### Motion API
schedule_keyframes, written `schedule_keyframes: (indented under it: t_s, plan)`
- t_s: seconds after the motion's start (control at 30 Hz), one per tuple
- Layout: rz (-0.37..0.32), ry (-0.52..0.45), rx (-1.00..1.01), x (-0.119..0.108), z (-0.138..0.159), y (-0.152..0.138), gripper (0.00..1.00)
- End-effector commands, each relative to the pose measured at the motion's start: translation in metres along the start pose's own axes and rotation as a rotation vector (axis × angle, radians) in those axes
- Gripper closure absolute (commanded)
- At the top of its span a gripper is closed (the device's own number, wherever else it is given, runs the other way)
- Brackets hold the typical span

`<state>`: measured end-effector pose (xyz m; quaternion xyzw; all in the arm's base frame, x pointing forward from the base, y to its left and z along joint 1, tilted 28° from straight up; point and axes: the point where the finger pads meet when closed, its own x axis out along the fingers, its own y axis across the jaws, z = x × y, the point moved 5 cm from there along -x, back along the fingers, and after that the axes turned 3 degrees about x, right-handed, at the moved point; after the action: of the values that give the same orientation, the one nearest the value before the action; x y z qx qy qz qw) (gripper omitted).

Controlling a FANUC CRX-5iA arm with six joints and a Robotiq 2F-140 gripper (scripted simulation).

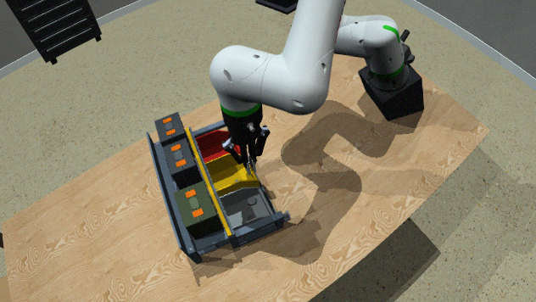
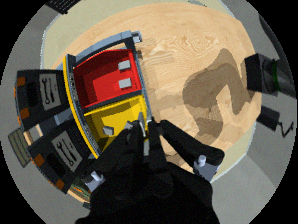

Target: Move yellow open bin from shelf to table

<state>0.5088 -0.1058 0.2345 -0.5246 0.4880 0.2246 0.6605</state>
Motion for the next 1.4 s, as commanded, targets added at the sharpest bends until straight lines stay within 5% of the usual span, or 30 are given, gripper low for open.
schedule_keyframes:
  t_s: [0.0, 0.83, 1.0, 1.37]
  plan:
    - [-0.001, 0.0, 0.0, -0.002, 0.0, 0.0, 1.0]
    - [-0.001, 0.0, 0.0, -0.002, -0.001, 0.03, 1.0]
    - [-0.001, 0.0, 0.0, -0.002, -0.003, 0.06, 1.0]
    - [-0.001, 0.0, 0.0, -0.002, -0.003, 0.06, 1.0]
